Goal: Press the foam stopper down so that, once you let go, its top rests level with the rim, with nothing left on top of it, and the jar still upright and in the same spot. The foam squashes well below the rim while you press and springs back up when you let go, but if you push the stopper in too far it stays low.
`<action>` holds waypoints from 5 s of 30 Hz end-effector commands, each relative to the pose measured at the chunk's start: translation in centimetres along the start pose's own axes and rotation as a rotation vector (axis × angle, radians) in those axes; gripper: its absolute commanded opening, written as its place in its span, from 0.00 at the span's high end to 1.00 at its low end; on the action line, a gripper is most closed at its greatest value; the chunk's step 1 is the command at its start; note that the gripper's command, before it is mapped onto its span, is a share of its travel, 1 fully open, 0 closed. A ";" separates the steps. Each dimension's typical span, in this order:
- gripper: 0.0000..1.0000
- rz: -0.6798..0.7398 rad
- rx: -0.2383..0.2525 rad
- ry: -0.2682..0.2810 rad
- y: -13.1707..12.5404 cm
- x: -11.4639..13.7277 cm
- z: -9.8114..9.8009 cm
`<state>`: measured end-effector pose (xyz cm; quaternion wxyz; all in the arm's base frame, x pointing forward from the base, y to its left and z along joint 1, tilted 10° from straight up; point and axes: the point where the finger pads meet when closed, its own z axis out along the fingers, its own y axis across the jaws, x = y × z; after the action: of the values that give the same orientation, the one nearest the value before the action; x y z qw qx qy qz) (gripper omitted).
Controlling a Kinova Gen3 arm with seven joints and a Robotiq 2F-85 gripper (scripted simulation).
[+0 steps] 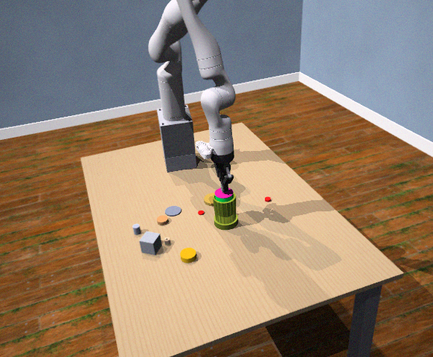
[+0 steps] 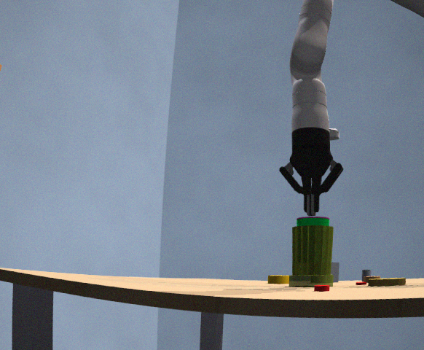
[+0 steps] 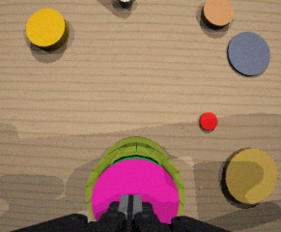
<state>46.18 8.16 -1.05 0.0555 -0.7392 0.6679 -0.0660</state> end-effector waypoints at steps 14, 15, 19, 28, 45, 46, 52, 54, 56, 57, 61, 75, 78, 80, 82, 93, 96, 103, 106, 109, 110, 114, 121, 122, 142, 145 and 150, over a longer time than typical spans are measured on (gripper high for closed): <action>1.00 0.002 -0.002 0.004 0.0 0.1 0.5; 1.00 0.002 -0.002 0.004 0.0 0.1 0.5; 1.00 0.002 -0.002 0.004 0.0 0.1 0.7; 1.00 0.002 0.000 0.003 0.0 0.0 1.0; 1.00 0.002 0.002 0.001 -0.1 0.0 1.9; 1.00 0.002 0.002 0.001 -0.1 0.0 1.9; 1.00 0.002 0.002 0.001 -0.1 0.0 2.2; 1.00 0.002 0.002 0.001 -0.1 0.0 2.3; 1.00 0.002 0.002 0.001 -0.1 0.0 2.4; 1.00 0.002 0.002 0.002 -0.1 0.0 2.4; 1.00 0.002 0.001 0.002 -0.1 0.0 2.5; 1.00 0.002 -0.001 0.003 0.0 0.0 2.7; 1.00 0.002 -0.001 0.003 0.0 0.0 2.6; 1.00 0.002 -0.001 0.003 0.0 0.0 2.6; 1.00 0.002 -0.001 0.003 0.0 0.0 2.6; 1.00 0.002 -0.001 0.003 0.0 0.0 2.6; 1.00 0.002 -0.001 0.003 0.0 0.0 2.6; 1.00 0.002 -0.001 0.003 0.0 0.0 2.6; 1.00 0.002 -0.001 0.003 0.0 0.0 2.6; 1.00 0.002 -0.001 0.003 0.0 0.0 2.6; 1.00 0.002 -0.001 0.003 0.0 0.0 2.6; 1.00 0.002 -0.002 0.004 0.0 0.1 2.6; 1.00 0.002 -0.003 0.005 0.2 0.1 1.4; 1.00 0.002 -0.003 0.005 0.2 0.1 1.2; 1.00 0.002 -0.001 0.005 0.1 0.1 -2.7; 1.00 0.002 -0.001 0.005 0.1 0.1 -2.7; 1.00 0.002 -0.003 0.005 0.1 0.1 -2.6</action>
<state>45.86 8.01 1.43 0.0538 -0.7393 0.6676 -0.0695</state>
